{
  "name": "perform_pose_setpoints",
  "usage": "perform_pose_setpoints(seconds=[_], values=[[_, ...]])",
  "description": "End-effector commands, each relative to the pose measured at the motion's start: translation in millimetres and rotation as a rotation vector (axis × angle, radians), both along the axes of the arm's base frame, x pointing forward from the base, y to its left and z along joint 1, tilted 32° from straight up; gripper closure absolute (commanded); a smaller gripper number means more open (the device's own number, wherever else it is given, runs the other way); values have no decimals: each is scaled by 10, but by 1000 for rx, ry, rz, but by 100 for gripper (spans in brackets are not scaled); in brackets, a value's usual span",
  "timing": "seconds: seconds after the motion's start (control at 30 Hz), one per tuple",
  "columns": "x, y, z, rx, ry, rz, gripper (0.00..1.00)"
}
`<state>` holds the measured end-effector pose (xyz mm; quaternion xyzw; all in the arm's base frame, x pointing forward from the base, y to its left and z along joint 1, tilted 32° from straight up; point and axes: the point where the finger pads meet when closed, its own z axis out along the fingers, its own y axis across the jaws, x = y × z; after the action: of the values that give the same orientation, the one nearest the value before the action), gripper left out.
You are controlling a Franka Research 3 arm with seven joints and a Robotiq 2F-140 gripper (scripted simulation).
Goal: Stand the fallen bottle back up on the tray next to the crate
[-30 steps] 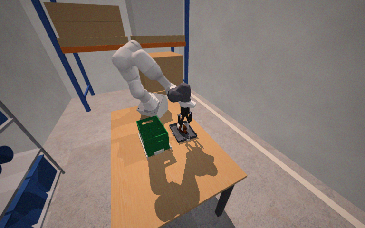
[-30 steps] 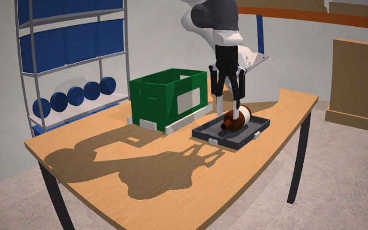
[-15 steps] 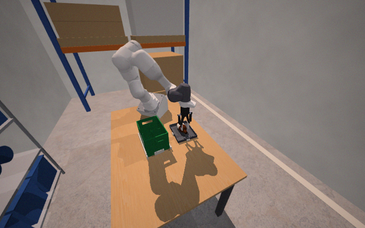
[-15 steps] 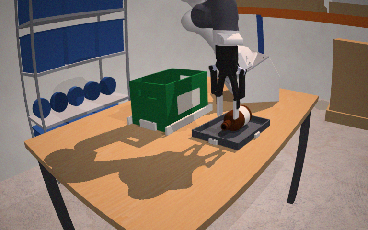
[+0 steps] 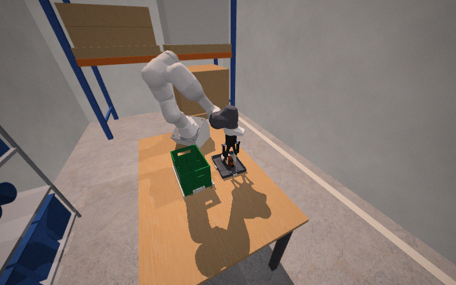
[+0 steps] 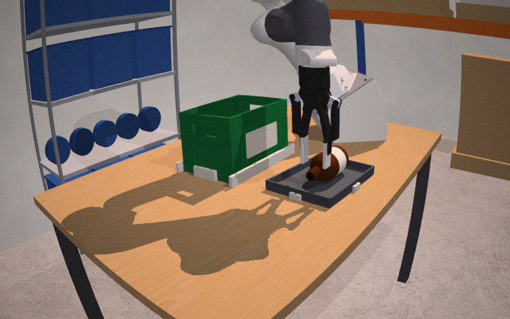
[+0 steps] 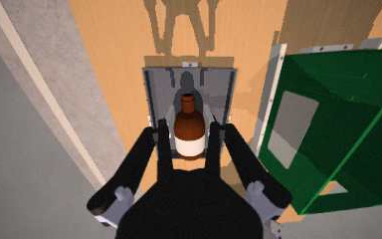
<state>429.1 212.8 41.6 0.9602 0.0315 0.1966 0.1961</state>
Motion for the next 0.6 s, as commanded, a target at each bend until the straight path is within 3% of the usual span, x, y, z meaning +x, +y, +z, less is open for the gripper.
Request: perform_pose_setpoints(seconds=[0.0, 0.57], values=[[26, 5, -35, 5, 1, 4, 62], [99, -62, -194, 5, 1, 4, 62]])
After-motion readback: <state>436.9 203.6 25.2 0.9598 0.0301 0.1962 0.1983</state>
